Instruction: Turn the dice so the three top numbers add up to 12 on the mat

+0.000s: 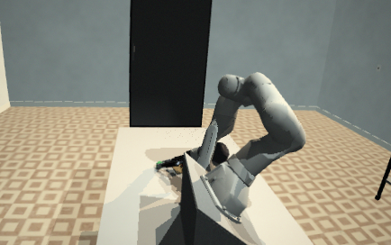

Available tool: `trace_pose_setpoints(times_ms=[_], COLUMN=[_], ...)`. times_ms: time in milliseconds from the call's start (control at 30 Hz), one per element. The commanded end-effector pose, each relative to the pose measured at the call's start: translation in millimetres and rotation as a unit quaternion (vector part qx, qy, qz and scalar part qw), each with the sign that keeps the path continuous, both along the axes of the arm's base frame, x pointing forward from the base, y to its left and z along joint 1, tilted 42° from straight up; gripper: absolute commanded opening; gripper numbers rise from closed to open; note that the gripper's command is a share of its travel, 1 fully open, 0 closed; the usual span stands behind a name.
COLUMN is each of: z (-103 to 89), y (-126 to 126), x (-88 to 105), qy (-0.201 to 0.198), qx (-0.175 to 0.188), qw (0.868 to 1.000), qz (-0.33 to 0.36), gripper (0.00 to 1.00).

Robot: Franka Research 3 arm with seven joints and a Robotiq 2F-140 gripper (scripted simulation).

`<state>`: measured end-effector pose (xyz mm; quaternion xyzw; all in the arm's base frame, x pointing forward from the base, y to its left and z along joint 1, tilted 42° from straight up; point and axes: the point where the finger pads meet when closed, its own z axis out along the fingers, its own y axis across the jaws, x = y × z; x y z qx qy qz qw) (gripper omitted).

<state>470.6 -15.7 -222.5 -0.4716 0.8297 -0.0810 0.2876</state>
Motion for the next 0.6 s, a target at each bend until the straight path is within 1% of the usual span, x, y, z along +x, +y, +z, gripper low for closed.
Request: trace_pose_setpoints(times_ms=[0,67,133,267,467,567], z=[13.6,18.6,18.6,24.5,26.0,30.0], y=[3,2,2,1,2,5], x=[-3.8,-7.3,-7.3,-11.3,-11.7,-11.4], qy=[-0.006,-0.006,-0.006,-0.006,-0.006,-0.006], qx=[0.002,0.002,0.002,0.002,0.002,0.002], qw=[1.000,1.000,1.000,1.000,1.000,1.000], qz=[0.008,0.008,0.008,0.008,0.008,0.008], gripper=[0.28,0.28,0.28,0.28,0.28,0.28])
